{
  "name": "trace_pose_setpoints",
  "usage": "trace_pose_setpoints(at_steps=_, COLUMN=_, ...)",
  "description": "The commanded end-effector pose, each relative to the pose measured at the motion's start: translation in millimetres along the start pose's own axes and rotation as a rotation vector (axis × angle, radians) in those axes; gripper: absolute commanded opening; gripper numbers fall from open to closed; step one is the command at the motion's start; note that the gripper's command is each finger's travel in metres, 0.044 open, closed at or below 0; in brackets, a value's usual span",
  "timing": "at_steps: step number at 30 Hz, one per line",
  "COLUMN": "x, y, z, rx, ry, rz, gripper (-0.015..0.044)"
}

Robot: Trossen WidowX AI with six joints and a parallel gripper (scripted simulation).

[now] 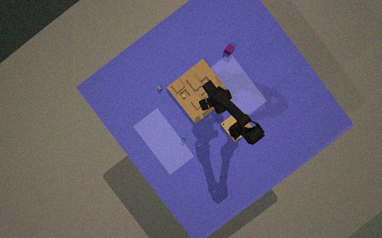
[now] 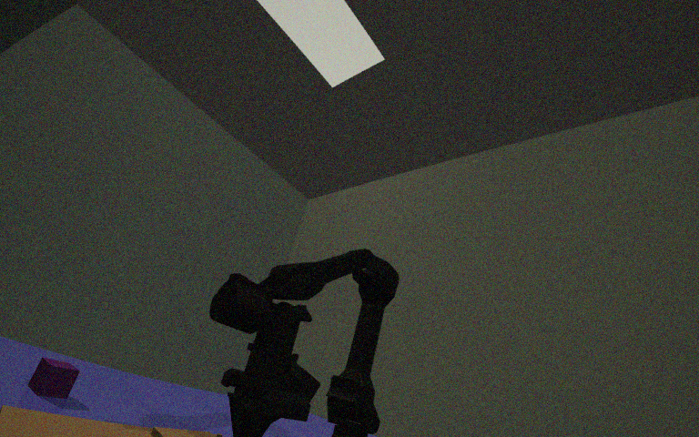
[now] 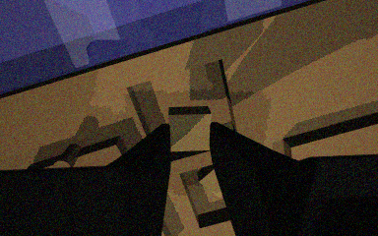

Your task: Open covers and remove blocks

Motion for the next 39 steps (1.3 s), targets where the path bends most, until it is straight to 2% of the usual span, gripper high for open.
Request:
trace_pose_setpoints(at_steps=1, x=6.7, y=-0.2, z=0.8, rx=0.001, ry=0.004, rz=0.001, gripper=0.0080)
trace_pose_setpoints(at_steps=18, x=27.9, y=-0.1, z=-0.1, rx=0.003, ry=0.003, rz=0.001, gripper=0.0080)
trace_pose_setpoints(at_steps=39, x=76.0, y=-1.7, z=0.6, rx=0.003, ry=0.003, rz=0.001, gripper=0.0080)
Point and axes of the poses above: the point midway between the two fingers, 35 mm back from their tips, its own x axis back along the fingers, its own y axis across the jaws, z = x × y, the point moved 5 cm from there along x, back along the fingers, and after that the axes turned 8 degrees about x, right-handed, at the moved point
